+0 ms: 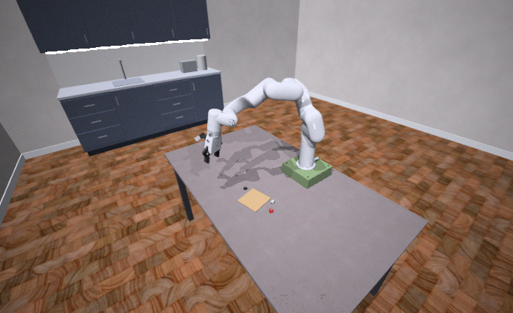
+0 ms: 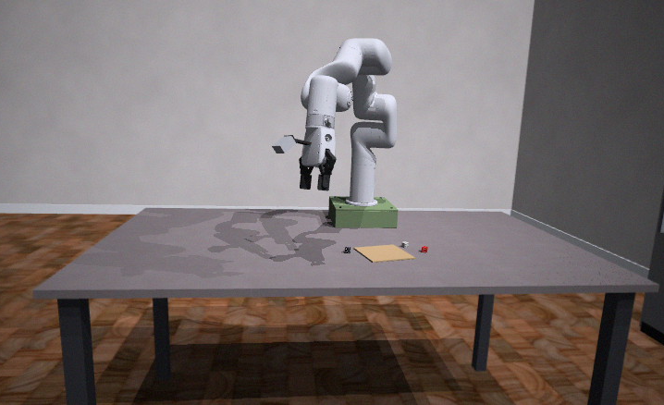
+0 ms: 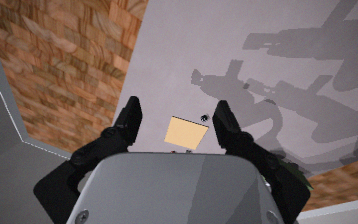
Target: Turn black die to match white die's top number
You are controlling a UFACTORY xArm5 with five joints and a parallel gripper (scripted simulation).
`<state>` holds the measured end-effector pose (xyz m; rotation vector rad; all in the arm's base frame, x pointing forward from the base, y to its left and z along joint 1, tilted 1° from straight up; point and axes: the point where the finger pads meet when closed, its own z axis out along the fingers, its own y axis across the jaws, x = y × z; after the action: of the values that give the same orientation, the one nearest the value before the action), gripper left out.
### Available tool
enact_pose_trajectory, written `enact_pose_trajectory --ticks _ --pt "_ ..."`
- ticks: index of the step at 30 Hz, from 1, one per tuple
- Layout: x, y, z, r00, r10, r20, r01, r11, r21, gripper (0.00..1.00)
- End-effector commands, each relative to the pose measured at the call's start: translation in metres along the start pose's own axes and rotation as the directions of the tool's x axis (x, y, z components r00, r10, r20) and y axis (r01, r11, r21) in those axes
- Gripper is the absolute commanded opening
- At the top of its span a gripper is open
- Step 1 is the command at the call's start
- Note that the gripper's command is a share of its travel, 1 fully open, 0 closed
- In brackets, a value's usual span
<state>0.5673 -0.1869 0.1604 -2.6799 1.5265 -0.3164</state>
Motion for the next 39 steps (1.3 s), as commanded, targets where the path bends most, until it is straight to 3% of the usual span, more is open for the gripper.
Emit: enact_pose_trajectory --ticks 1,3,5,7,11,15,32,39 --pt "-0.041 0.012 0.008 0.996 -0.085 0.032 0.085 0.996 -0.017 1.00" --pt "-0.041 0.012 0.008 0.996 -0.085 0.032 0.085 0.996 -0.017 1.00" --pt "-0.087 0.032 0.020 0.979 -0.180 0.091 0.185 0.982 -0.046 1.00" --pt "-0.087 0.032 0.020 0.979 -0.180 0.091 0.185 0.982 -0.046 1.00" --pt "-0.134 0.056 0.031 0.950 -0.273 0.154 0.285 0.956 -0.067 1.00" --pt "-0.153 0.066 0.035 0.934 -0.307 0.180 0.324 0.943 -0.073 1.00" --pt "-0.154 0.067 0.036 0.933 -0.310 0.182 0.328 0.942 -0.073 1.00" --pt "-0.157 0.069 0.052 0.933 -0.310 0.182 0.328 0.942 -0.073 1.00"
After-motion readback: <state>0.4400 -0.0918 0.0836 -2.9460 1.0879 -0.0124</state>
